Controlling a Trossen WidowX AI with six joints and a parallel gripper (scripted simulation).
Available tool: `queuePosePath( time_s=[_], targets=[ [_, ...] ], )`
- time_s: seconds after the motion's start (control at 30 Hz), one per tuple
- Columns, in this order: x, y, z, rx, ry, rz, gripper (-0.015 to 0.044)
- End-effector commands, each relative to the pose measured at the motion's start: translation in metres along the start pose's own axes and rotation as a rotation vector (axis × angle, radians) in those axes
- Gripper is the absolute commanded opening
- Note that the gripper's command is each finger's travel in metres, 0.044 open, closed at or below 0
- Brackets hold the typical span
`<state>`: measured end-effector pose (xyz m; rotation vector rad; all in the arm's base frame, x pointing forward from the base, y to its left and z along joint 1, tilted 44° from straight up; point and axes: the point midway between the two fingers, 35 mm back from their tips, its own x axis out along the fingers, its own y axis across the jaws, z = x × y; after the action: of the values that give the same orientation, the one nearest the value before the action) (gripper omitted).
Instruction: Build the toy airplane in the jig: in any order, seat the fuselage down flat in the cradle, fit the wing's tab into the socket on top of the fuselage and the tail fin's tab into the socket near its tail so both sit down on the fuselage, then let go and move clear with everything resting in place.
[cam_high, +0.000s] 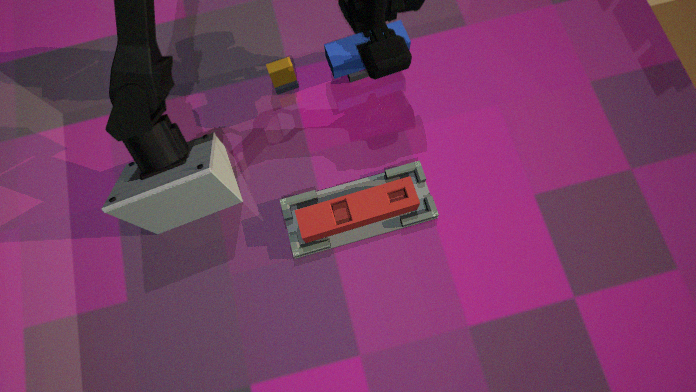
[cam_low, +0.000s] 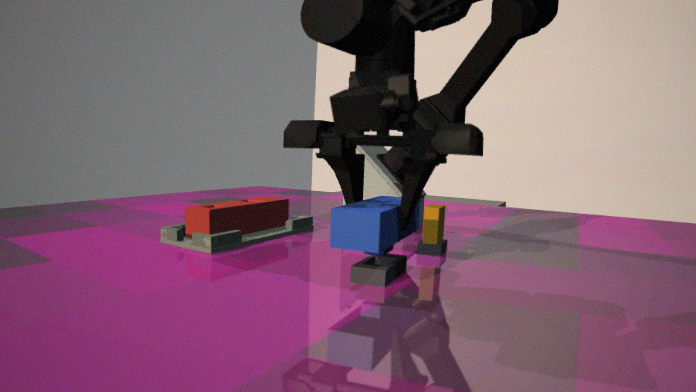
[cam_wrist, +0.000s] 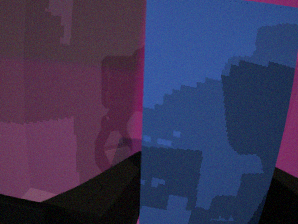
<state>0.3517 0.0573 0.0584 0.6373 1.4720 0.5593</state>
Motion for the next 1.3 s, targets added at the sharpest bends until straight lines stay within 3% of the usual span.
queuePosePath(
  time_s=[0.0,0.9,1.27],
  targets=[
    [-0.014,0.0,0.003,-0.007,-0.006,-0.006,0.0],
    [-0.1,0.001,-0.003,-0.007,-0.004,-0.004,0.0],
    [-0.101,-0.023,-0.005,-0.123,-0.006,-0.014,0.0]
  ],
)
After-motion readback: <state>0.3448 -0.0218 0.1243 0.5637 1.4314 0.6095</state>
